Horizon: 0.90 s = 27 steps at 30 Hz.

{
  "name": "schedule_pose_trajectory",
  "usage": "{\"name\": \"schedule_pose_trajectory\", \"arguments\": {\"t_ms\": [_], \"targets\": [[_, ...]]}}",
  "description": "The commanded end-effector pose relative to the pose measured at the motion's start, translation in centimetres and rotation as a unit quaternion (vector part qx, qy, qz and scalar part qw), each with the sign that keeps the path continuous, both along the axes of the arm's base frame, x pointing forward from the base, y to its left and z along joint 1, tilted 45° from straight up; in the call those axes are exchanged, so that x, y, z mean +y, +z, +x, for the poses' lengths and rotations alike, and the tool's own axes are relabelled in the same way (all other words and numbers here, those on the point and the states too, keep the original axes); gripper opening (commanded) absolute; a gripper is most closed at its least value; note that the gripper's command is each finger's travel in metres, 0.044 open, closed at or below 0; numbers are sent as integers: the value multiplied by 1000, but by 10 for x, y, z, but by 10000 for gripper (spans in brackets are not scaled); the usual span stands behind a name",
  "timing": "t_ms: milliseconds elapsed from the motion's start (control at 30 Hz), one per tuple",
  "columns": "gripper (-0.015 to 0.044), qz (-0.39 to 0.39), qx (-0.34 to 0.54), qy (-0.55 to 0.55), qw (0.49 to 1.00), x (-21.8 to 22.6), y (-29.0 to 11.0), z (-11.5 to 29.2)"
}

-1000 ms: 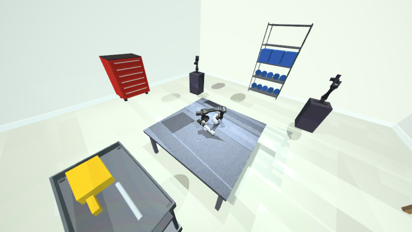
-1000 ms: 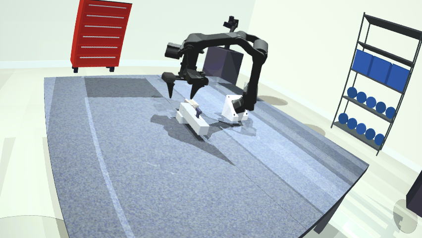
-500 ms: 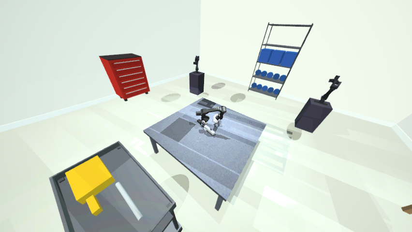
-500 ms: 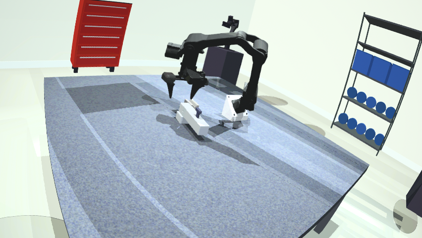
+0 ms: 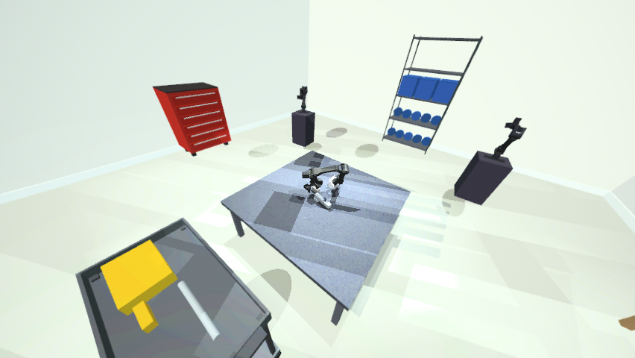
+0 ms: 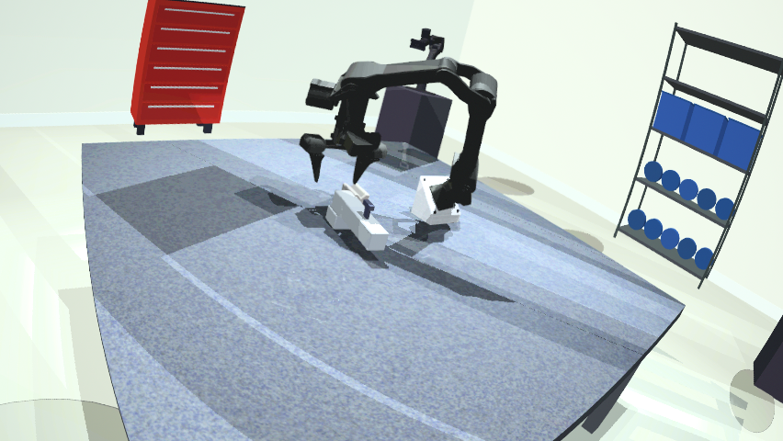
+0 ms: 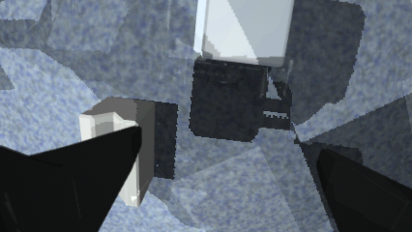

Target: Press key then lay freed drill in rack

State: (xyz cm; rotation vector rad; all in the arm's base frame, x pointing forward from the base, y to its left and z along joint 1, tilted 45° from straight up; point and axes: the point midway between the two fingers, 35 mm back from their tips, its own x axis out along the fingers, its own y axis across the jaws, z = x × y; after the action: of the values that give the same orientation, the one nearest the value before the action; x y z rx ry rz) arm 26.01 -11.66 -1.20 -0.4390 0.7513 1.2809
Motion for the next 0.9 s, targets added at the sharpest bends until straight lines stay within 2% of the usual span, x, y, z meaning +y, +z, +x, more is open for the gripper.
{"name": "schedule_pose_trajectory", "arguments": {"t_ms": [0, 867], "targets": [[440, 0, 0, 2, 1000, 0, -1, -1], [440, -1, 0, 0, 1000, 5, 0, 2]]}}
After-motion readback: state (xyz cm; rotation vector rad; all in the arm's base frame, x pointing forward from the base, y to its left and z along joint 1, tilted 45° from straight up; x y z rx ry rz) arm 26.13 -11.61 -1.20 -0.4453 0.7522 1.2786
